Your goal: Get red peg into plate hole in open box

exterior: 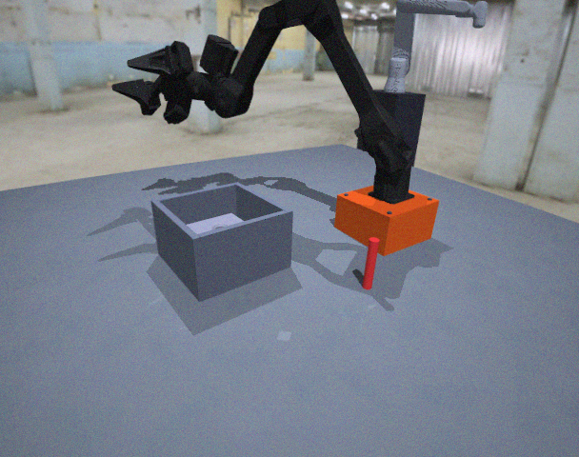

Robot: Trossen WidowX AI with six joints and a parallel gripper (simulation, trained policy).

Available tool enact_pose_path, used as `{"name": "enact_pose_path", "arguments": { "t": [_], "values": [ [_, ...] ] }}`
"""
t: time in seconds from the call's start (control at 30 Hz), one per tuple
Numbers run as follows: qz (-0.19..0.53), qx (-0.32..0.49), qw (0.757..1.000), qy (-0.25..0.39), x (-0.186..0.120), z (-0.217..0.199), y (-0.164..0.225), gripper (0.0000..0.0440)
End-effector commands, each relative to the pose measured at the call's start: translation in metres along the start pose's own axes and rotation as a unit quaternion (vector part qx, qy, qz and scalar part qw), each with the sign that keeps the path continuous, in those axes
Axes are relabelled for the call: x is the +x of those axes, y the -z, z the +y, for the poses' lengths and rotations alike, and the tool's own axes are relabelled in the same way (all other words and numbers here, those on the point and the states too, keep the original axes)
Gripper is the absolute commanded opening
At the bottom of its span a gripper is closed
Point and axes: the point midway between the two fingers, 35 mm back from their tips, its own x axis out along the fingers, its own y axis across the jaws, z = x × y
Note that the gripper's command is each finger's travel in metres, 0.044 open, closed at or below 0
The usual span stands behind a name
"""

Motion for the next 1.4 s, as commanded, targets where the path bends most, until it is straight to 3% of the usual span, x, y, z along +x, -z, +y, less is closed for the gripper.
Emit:
{"name": "enact_pose_path", "arguments": {
  "t": [0.0, 0.13, 0.33, 0.67, 1.0, 1.37],
  "values": [
    [0.005, 0.010, 1.000, 0.001, 0.004, -0.003, 0.005, 0.0413],
    [0.017, 0.078, 0.997, 0.006, 0.024, -0.017, 0.016, 0.0440],
    [0.028, 0.181, 0.983, 0.018, 0.057, -0.043, 0.025, 0.0440],
    [0.036, 0.349, 0.936, 0.030, 0.104, -0.089, 0.030, 0.0440],
    [0.032, 0.506, 0.862, 0.026, 0.142, -0.132, 0.023, 0.0440],
    [0.021, 0.658, 0.752, 0.000, 0.173, -0.180, 0.002, 0.0440]
  ]
}}
